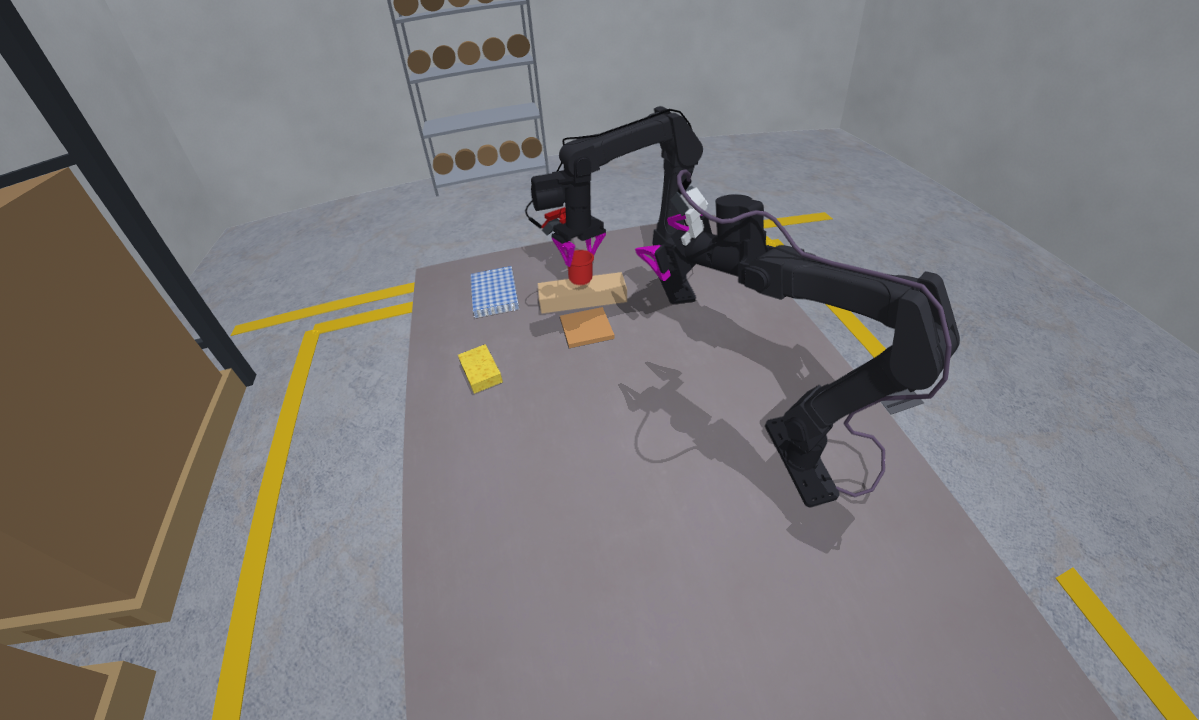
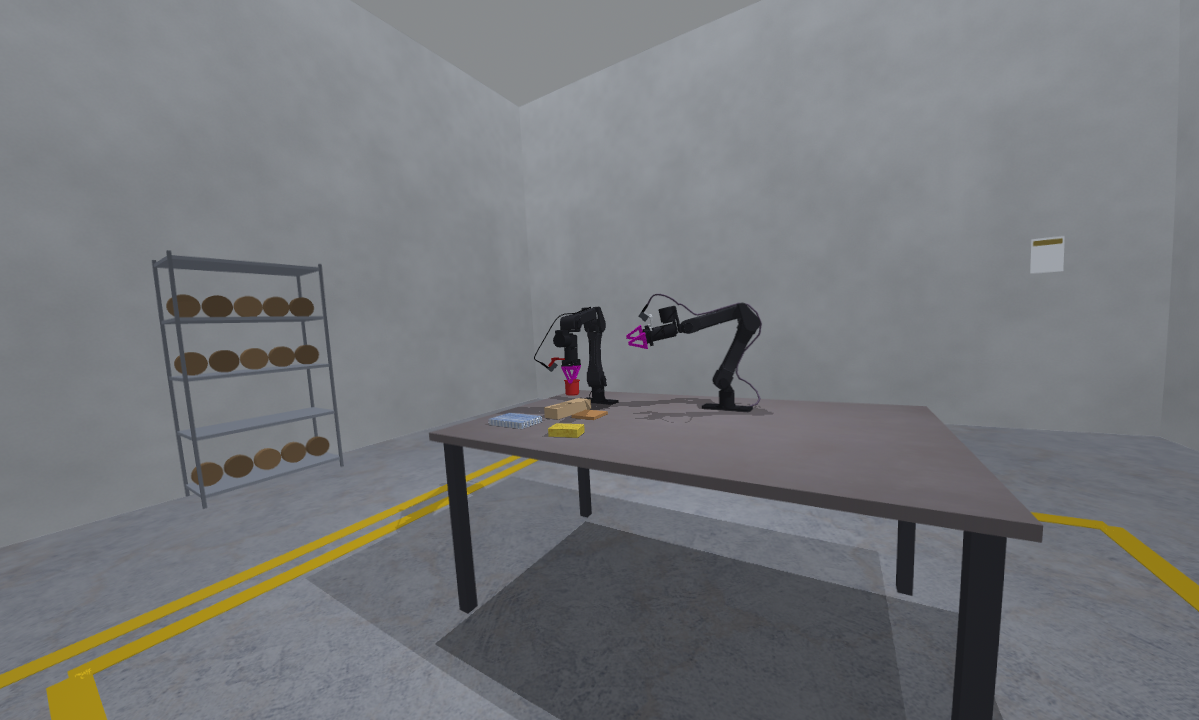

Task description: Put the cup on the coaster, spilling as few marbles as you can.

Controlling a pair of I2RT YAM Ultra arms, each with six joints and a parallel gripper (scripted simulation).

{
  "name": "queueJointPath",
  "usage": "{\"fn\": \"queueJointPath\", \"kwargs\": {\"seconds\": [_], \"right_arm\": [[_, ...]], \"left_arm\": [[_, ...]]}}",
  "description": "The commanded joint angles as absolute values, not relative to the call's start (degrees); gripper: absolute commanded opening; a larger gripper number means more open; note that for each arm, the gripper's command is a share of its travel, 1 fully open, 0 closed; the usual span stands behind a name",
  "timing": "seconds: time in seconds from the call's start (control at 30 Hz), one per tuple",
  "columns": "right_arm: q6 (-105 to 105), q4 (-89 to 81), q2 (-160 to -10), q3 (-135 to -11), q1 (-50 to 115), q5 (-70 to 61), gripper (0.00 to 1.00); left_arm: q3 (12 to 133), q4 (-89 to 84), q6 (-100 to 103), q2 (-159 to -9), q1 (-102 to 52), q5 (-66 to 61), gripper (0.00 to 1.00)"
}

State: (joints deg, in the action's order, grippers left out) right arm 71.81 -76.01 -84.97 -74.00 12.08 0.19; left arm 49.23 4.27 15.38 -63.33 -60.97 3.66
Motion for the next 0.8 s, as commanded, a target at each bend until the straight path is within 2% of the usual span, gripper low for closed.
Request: {"fn": "queueJointPath", "kwargs": {"seconds": [0.0, 0.2, 0.77], "right_arm": [[82.14, -73.90, -86.67, -75.29, 18.11, 1.31, 0.00], [89.98, -72.74, -90.87, -78.41, 28.07, 2.44, 0.00], [91.11, -73.47, -94.11, -80.56, 30.87, 3.25, 0.00]], "left_arm": [[46.01, 0.32, 15.64, -57.22, -59.09, 4.05, 1.00], [40.79, -2.72, 15.62, -47.98, -56.81, 4.04, 1.00], [39.95, -2.78, 15.55, -44.96, -56.01, 3.78, 1.00]]}}
